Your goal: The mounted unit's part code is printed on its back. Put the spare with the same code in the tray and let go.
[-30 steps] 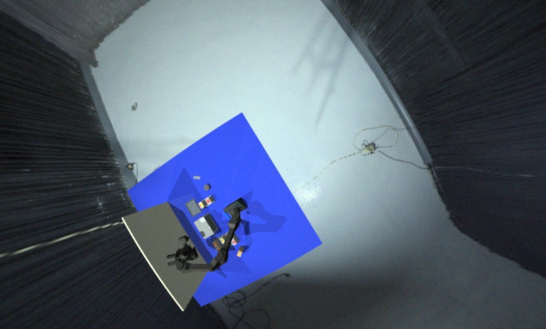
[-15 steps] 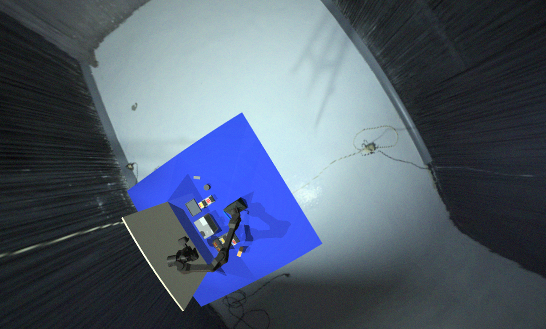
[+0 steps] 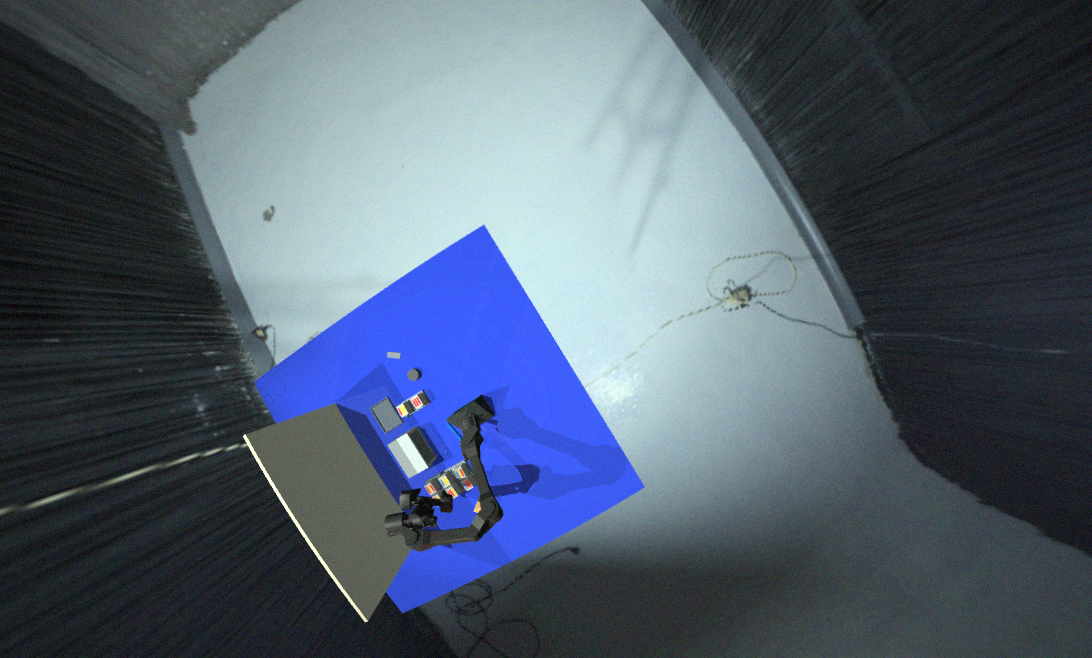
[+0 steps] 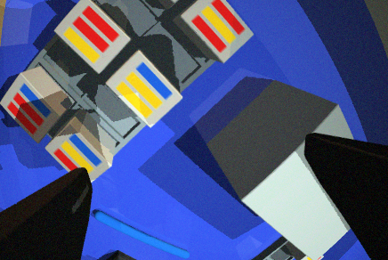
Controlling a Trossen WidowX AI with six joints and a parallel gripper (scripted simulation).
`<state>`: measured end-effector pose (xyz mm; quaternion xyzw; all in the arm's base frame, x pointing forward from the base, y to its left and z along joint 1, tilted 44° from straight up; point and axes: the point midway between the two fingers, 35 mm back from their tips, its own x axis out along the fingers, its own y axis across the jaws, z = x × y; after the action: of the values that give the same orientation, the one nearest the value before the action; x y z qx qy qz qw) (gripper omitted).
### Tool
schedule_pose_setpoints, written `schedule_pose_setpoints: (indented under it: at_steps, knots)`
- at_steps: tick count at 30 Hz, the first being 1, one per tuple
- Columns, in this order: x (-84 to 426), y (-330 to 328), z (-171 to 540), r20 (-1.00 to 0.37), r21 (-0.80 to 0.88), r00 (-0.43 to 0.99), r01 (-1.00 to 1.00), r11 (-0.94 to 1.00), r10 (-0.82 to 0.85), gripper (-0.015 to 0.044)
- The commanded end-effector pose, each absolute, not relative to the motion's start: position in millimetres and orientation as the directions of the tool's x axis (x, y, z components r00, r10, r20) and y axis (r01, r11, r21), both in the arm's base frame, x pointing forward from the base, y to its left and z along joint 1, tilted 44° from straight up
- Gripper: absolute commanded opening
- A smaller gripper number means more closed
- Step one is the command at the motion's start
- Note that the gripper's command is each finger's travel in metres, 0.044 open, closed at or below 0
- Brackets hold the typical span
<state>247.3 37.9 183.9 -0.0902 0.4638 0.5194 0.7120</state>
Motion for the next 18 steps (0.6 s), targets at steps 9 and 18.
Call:
schedule_pose_setpoints:
  at_steps: [9, 18]
  knots:
    - [159.7, 74.1, 178.0, -0.715, 0.073, -0.037, -0.997, 0.022, 0.698, 0.044]
    - [161.9, 84.8, 160.5, -0.715, 0.072, -0.036, -0.997, 0.022, 0.698, 0.03]
